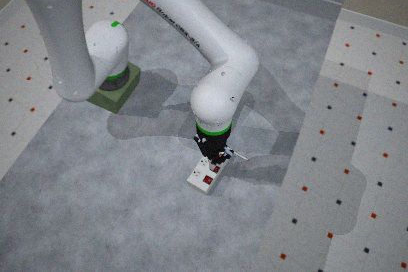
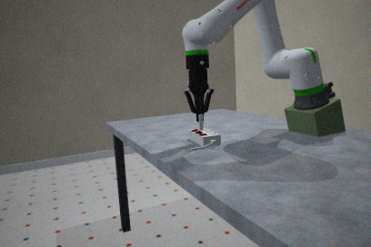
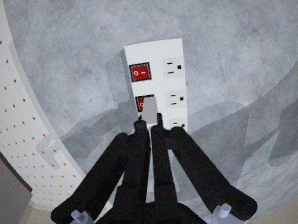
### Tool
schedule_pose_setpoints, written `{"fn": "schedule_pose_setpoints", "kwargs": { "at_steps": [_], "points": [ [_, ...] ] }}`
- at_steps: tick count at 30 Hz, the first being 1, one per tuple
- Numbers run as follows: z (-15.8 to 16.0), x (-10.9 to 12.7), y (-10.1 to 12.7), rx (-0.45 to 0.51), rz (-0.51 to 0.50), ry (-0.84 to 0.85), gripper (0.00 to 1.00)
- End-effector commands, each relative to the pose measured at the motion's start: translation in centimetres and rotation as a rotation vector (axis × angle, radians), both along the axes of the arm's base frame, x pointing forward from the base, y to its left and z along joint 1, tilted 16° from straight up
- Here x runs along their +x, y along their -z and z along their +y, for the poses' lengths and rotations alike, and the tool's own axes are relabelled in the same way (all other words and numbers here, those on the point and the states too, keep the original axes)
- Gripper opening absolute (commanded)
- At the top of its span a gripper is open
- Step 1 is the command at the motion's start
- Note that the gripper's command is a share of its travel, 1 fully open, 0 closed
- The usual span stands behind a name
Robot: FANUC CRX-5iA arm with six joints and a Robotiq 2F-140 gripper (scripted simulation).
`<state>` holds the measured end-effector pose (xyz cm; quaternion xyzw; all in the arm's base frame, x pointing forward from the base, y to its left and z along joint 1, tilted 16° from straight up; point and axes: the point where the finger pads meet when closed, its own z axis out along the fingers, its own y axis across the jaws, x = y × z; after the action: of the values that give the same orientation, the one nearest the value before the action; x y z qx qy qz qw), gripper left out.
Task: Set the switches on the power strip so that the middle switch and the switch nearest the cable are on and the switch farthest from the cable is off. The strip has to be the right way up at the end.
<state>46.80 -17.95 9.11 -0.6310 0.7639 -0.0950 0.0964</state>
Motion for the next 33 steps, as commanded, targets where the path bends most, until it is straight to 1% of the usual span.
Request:
{"fn": "schedule_pose_setpoints", "kwargs": {
  "at_steps": [1, 33],
  "points": [
    [-0.01, 0.01, -0.02, 0.0, 0.0, 0.0, 0.0],
    [-0.03, 0.26, 0.86, 0.0, 0.0, 0.0, 0.0]
  ]
}}
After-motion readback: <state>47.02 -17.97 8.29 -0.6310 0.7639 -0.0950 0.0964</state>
